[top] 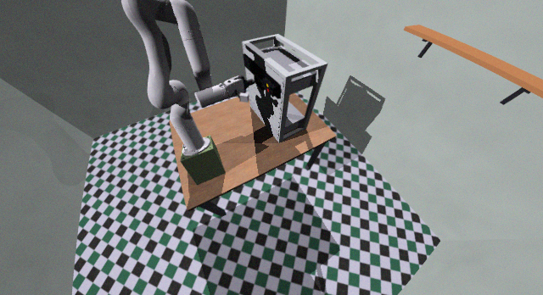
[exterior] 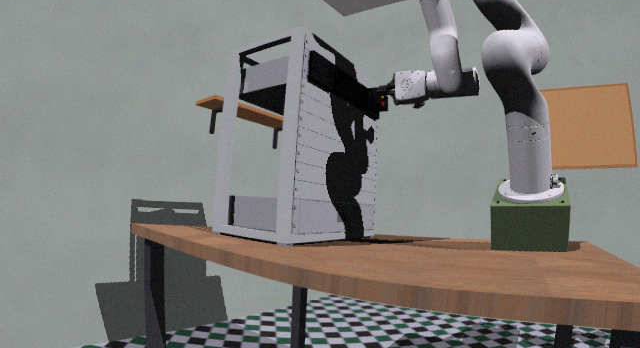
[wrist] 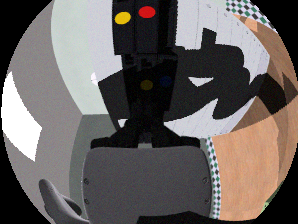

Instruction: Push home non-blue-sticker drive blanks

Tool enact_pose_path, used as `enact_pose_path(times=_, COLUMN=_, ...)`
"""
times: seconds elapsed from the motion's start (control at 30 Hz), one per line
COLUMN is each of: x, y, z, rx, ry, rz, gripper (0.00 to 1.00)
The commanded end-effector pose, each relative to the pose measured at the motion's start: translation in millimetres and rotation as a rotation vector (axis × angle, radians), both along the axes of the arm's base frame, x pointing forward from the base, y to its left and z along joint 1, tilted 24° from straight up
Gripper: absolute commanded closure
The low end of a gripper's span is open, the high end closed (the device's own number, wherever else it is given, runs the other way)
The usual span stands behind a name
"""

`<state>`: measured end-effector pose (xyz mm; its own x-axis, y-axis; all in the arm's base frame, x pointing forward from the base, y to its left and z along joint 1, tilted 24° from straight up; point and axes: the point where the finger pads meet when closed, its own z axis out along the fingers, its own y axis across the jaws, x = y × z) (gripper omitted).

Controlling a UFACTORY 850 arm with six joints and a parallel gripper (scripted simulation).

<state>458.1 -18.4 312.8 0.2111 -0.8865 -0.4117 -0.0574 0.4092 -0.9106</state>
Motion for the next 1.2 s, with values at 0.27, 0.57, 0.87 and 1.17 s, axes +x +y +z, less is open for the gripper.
enact_pose_path(times=0.27, x=22.7, y=4.2, z=0.7, rx=-0.001, ry=-0.001, rz=-0.002, gripper=1.00)
enact_pose_path(times=0.57, x=24.0, y=4.5, z=0.8, rx=-0.001, ry=-0.001, rz=-0.002, gripper=1.00)
enact_pose_path(times=0.87, x=32.4, y=6.5, z=1.1, rx=-0.001, ry=-0.001, rz=-0.002, gripper=1.00)
enact_pose_path(times=1.17, x=32.5, y=6.5, z=1.1, rx=-0.001, ry=-0.001, rz=-0.002, gripper=1.00)
